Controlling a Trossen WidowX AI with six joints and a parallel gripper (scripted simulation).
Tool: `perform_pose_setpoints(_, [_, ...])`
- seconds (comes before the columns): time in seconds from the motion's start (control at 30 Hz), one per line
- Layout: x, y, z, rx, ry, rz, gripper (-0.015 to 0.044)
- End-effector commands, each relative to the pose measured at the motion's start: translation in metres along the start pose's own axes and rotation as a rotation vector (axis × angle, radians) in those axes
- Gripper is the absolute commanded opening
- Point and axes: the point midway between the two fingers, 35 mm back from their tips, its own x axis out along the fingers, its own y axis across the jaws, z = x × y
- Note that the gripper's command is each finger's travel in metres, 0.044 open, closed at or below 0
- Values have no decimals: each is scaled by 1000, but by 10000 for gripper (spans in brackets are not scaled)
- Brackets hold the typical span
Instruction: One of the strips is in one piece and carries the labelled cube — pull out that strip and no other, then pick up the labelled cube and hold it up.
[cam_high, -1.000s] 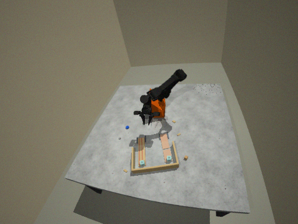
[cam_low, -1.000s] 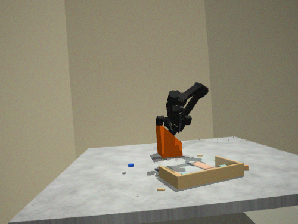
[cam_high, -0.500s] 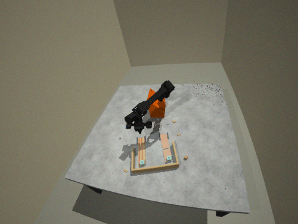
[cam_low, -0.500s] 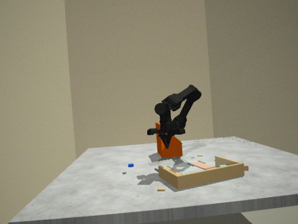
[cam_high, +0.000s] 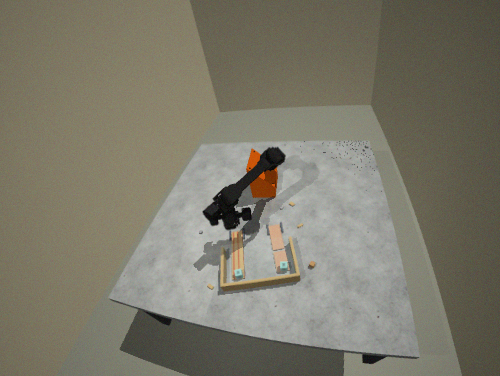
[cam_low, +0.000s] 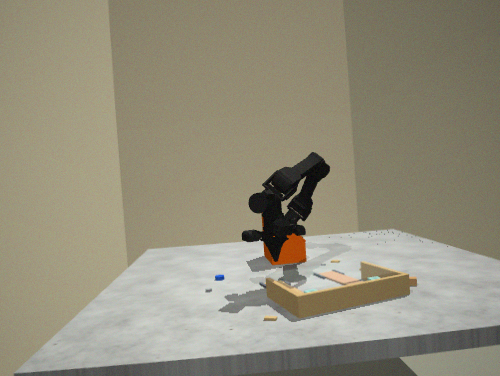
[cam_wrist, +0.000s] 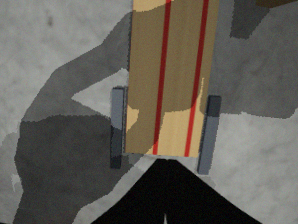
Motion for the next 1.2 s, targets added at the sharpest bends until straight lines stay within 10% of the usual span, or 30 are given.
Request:
perform_pose_setpoints(0.0, [6, -1, 2, -8, 3, -3, 0])
perform_pose_setpoints(1.17, [64, -3, 1, -9, 2, 0, 0])
